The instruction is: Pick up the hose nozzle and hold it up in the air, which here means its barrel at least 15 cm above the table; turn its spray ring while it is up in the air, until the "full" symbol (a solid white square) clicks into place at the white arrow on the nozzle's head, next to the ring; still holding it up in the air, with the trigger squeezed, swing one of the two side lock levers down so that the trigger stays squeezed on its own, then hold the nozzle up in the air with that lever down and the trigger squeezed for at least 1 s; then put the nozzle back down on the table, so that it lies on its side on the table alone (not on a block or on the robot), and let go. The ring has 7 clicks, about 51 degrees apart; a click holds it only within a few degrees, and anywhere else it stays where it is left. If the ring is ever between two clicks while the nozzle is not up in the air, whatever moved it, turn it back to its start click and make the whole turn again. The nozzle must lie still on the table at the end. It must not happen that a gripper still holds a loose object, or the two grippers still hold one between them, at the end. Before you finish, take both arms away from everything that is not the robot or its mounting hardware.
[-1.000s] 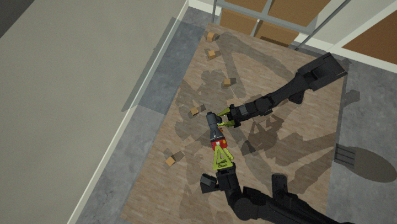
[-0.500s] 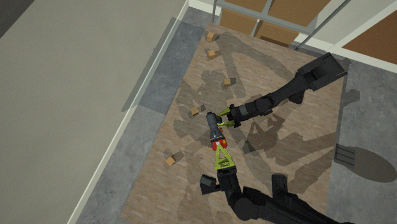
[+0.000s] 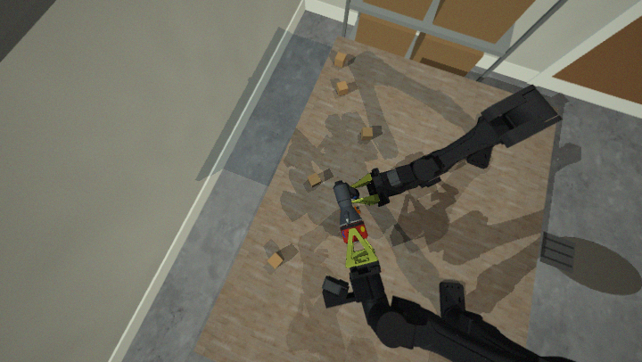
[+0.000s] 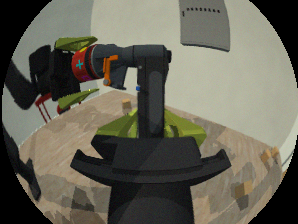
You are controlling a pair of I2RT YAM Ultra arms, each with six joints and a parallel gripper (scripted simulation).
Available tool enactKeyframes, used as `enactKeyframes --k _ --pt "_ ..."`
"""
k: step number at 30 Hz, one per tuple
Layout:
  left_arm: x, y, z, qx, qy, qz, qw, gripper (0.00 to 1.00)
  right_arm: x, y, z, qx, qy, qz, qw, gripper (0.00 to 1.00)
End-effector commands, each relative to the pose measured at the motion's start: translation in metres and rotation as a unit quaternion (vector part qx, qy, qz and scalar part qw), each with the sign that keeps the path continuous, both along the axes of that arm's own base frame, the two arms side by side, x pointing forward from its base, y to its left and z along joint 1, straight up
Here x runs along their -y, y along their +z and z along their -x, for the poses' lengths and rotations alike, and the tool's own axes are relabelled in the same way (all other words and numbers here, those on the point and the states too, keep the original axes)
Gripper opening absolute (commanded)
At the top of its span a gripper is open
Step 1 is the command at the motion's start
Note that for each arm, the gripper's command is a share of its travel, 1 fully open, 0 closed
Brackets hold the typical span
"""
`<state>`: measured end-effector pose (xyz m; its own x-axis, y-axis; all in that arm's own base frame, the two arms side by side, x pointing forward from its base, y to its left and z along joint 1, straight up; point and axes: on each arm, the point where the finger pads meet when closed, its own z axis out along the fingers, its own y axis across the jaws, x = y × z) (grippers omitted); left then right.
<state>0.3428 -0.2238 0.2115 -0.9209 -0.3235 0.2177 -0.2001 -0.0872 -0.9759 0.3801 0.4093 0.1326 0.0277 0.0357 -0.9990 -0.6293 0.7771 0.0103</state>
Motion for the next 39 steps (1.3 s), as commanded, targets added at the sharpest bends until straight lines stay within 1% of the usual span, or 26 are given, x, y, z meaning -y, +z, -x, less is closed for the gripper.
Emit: enactKeyframes --k 1,3,4,5,16,17,18,20,21,22,23,25,39 --pt "0.003 0.029 -0.003 0.052 -0.001 0.007 0.999 0.0 -0.001 0.068 -0.005 0.056 -0.002 -0.072 0.996 0.35" --pt "0.003 0.029 -0.003 0.052 -0.001 0.007 0.999 0.0 -0.001 0.068 -0.005 0.056 -0.002 -0.072 0.996 0.35" --pt "0.001 0.021 -0.004 0.042 0.002 0.005 0.999 0.0 -0.001 0.068 -0.005 0.056 -0.002 -0.072 0.996 0.35" --pt "0.003 0.03 -0.003 0.055 0.001 0.008 0.998 0.0 -0.001 0.067 -0.005 0.056 -0.002 -0.072 0.996 0.35" --pt "0.003 0.03 -0.003 0.055 0.001 0.008 0.998 0.0 -0.001 0.068 -0.005 0.056 -0.002 -0.072 0.996 0.35" --pt "0.005 0.031 -0.002 -0.051 -0.006 0.046 0.998 0.0 -0.001 0.068 -0.005 0.056 -0.002 -0.072 0.996 0.35" --pt "0.004 0.021 -0.006 -0.011 -0.001 0.024 1.0 0.0 -0.001 0.068 -0.005 0.056 -0.002 -0.072 0.996 0.35" --pt "0.004 0.021 -0.006 -0.011 -0.001 0.024 1.0 0.0 -0.001 0.068 -0.005 0.056 -0.002 -0.072 0.996 0.35" --pt "0.002 0.016 -0.006 -0.076 0.001 0.045 0.996 0.0 -0.001 0.068 -0.005 0.056 -0.002 -0.072 0.996 0.35" --pt "0.005 0.013 -0.008 -0.036 -0.002 0.028 0.999 0.0 -0.001 0.068 -0.005 0.056 -0.002 -0.072 0.996 0.35" --pt "0.003 0.028 -0.004 0.0 -0.001 0.025 1.0 0.87 -0.001 0.068 -0.005 0.056 -0.002 -0.072 0.996 0.35" --pt "0.003 0.031 -0.003 0.008 -0.003 0.024 1.0 0.87 -0.002 0.068 -0.005 0.056 -0.001 -0.072 0.996 0.35" --pt "0.003 0.031 -0.003 0.008 -0.003 0.024 1.0 0.87 -0.001 0.068 -0.006 0.055 -0.003 -0.072 0.996 0.35"
